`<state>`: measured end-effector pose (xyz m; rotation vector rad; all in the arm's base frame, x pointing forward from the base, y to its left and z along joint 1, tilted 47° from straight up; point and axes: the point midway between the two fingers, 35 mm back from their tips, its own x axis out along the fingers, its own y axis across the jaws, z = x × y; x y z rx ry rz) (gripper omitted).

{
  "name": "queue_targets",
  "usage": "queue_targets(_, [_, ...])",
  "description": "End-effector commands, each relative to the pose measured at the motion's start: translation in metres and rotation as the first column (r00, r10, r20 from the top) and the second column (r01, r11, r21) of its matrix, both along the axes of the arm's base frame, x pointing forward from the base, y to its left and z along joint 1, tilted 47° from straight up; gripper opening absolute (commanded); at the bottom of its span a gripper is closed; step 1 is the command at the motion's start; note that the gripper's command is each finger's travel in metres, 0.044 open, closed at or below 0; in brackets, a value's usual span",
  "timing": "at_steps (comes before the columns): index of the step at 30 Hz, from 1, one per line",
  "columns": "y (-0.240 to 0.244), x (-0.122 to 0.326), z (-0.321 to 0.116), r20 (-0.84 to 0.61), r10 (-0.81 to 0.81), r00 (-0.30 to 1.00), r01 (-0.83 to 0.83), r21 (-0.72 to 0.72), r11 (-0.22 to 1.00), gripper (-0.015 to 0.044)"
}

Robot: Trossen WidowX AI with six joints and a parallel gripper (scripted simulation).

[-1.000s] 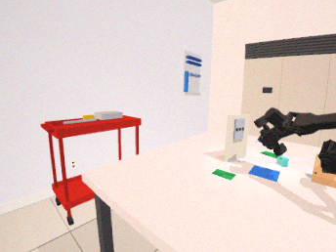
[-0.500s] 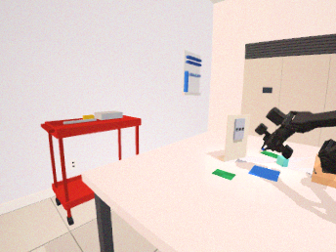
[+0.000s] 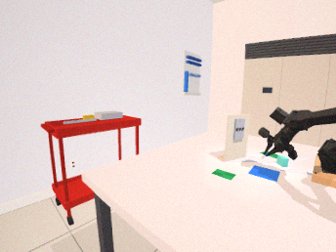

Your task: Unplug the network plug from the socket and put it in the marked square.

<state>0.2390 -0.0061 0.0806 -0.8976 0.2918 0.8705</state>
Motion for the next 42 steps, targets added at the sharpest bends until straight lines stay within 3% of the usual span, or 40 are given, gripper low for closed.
queue_targets(1, [0.005,-0.005,0.004,0.060,0.053,0.997,-0.056,0.054,0.997,0.0000])
queue_targets(7, [0.008,-0.008,0.011,0.137,0.090,0.986,-0.105,0.105,0.989,0.0000])
queue_targets(42, [0.025,-0.003,-0.011,0.126,0.097,0.987,-0.109,0.095,0.990,0.0000])
